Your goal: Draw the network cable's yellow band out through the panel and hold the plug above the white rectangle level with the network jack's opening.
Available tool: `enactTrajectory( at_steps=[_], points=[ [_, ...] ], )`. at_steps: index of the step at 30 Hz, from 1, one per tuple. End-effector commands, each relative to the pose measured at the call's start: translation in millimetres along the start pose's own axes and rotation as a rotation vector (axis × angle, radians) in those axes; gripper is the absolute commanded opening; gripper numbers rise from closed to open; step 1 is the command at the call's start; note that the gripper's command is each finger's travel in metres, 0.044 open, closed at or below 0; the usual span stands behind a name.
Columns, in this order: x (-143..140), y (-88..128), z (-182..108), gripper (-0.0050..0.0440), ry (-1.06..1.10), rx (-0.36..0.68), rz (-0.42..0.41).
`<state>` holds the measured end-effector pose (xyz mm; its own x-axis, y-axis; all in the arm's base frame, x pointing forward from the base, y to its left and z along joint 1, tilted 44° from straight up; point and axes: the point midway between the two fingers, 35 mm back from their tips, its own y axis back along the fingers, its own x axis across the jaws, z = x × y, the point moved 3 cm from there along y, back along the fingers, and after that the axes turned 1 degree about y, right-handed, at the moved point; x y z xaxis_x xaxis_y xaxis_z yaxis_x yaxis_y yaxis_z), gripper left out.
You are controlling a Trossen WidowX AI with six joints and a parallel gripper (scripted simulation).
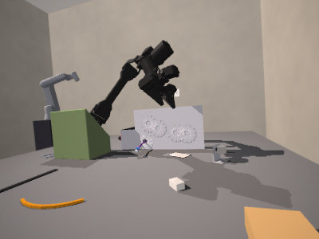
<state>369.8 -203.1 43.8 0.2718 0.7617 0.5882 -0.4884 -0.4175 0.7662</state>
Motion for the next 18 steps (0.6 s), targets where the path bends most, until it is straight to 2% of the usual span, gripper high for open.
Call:
enactTrajectory(
  at_steps=[1,4,6,12,18],
  points=[
    [-19.4,-7.2,-34.2,0.044,0.05,0.124,-0.001],
    [-29.3,-11.5,-63.8,0.044,0.094,0.222,0.029],
    [-29.3,-11.5,-63.8,0.044,0.094,0.222,0.029],
    [-38.9,-13.4,-118.6,0.044,0.175,0.392,0.134],
    [-39.6,-12.5,-134.9,0.044,0.2,0.439,0.179]
  ],
)
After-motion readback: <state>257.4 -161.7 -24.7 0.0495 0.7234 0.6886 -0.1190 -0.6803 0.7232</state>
